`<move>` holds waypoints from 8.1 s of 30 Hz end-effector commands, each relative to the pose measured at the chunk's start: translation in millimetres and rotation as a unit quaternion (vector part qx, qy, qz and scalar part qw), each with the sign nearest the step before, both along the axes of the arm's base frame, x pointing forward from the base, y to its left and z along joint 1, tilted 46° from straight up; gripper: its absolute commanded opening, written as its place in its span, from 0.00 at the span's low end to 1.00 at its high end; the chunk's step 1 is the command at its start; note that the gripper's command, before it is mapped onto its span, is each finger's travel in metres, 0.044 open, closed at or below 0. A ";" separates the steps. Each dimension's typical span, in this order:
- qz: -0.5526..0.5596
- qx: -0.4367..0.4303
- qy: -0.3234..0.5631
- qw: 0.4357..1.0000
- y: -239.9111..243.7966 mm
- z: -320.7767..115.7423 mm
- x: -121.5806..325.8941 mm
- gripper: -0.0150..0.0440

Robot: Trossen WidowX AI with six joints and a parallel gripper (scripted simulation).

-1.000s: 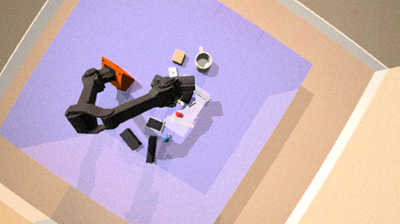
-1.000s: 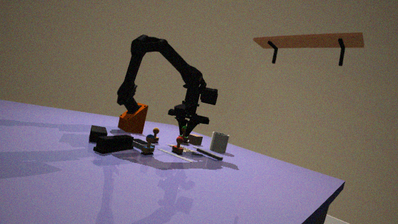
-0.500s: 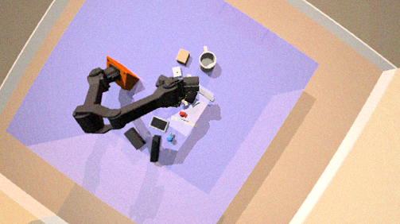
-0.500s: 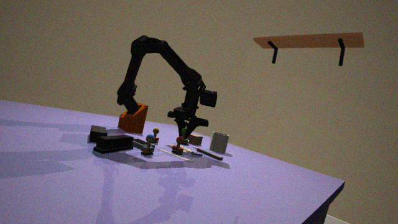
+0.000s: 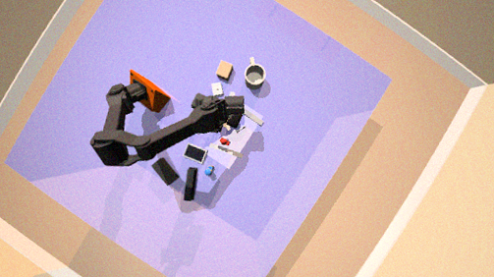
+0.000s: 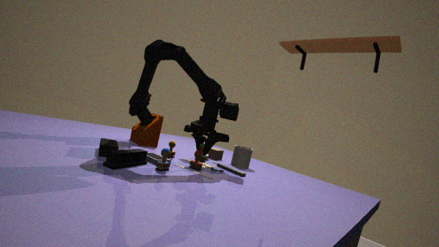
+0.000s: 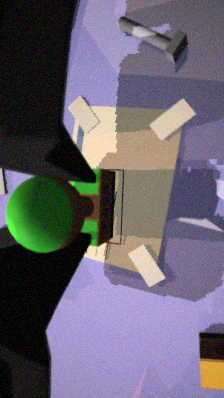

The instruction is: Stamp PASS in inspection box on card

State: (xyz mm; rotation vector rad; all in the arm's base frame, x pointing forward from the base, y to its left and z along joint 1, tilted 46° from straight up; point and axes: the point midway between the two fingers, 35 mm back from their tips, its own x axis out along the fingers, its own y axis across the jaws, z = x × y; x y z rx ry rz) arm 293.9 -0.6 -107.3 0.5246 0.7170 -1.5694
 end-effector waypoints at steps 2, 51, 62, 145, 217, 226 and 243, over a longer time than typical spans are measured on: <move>0.002 -0.002 0.004 1.000 -2.4 -1.7 -2.1 0.25; 0.002 -0.002 0.003 1.000 -6.2 -5.4 -2.7 0.25; 0.002 -0.002 0.003 1.000 -6.9 -6.1 -2.8 0.25; 0.002 0.000 0.003 1.000 27.2 26.6 5.0 0.25; 0.000 -0.007 0.007 1.000 -102.2 208.9 -95.9 0.25; 0.000 -0.005 0.006 1.000 -109.5 200.8 -95.9 0.25; 0.000 -0.004 0.006 1.000 -129.0 181.1 -98.4 0.25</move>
